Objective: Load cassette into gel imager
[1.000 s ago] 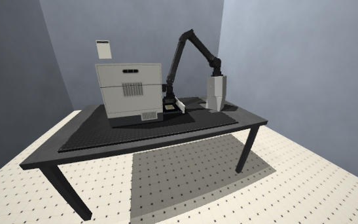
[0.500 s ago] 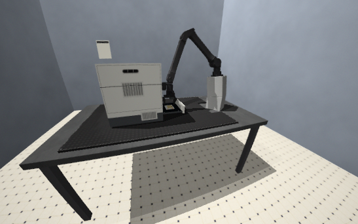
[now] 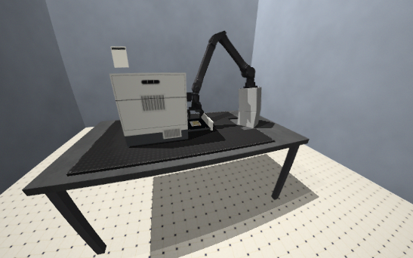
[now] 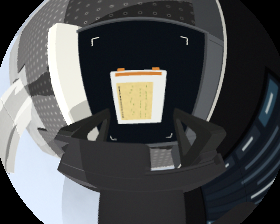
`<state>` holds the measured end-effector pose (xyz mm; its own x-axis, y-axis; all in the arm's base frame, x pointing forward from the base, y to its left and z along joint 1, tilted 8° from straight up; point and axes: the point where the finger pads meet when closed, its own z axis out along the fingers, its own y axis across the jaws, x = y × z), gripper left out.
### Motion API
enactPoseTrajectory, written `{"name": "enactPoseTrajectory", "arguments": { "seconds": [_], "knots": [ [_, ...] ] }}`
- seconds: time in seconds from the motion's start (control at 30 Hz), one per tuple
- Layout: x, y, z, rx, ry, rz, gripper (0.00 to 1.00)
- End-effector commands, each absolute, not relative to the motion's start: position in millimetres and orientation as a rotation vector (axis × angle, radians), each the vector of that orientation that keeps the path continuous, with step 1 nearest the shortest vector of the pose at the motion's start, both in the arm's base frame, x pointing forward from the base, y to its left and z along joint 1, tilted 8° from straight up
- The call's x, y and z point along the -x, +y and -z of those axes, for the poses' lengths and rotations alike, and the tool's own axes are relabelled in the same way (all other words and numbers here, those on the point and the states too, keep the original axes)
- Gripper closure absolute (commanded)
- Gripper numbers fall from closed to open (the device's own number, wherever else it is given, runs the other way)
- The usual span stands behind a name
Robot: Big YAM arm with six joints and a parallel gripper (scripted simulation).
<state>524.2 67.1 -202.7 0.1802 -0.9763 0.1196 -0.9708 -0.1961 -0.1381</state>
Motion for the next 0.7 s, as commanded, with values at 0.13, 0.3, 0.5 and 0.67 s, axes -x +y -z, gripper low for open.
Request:
{"name": "enactPoseTrajectory", "arguments": {
  "seconds": [0.13, 0.3, 0.5, 0.67],
  "knots": [
    [-527.5, 75.9, 180.4, 2.377, 1.959, 0.296, 0.08],
    [-520.5, 75.3, 181.0, 2.39, 1.967, 0.281, 0.08],
    [-523.5, 76.2, 169.4, 2.38, 1.962, 0.293, 0.08],
    [-523.8, 77.6, 162.3, 2.378, 1.959, 0.296, 0.08]
  ]
}}
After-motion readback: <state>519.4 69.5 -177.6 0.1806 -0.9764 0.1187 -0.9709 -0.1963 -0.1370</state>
